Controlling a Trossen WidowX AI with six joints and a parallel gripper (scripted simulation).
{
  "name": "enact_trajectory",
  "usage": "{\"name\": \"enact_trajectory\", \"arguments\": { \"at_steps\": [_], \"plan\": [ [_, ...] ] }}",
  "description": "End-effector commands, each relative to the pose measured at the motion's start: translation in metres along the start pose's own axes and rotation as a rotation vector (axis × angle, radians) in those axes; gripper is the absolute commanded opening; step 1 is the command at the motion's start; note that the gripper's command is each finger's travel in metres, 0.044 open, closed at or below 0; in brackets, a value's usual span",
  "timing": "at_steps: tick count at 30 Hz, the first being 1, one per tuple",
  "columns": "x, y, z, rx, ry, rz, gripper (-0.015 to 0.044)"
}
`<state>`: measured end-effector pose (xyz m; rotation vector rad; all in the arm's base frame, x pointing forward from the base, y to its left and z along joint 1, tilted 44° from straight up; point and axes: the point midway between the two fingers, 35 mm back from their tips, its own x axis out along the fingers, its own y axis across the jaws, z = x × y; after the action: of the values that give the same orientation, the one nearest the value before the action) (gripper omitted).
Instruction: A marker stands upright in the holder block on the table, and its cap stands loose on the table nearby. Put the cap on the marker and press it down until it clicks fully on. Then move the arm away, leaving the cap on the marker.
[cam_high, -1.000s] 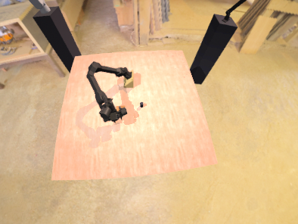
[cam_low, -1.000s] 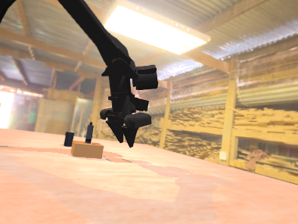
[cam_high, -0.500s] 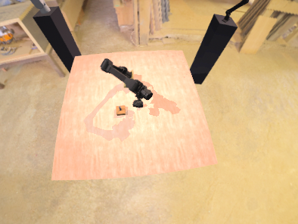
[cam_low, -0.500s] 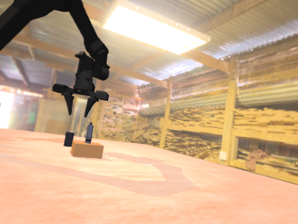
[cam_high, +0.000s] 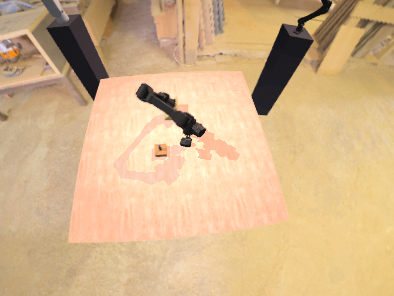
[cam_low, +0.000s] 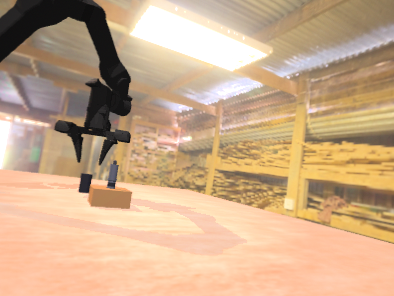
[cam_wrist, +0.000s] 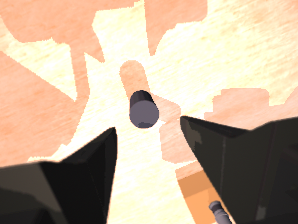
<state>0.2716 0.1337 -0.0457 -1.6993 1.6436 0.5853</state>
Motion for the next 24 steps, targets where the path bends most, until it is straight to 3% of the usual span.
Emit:
{"name": "enact_trajectory", "arguments": {
  "at_steps": [1, 24],
  "plan": [
    [0.011, 0.002, 0.000, -0.007, 0.007, -0.001, 0.0246],
    [0.045, 0.001, 0.000, -0.008, 0.008, -0.001, 0.0246]
  ]
}}
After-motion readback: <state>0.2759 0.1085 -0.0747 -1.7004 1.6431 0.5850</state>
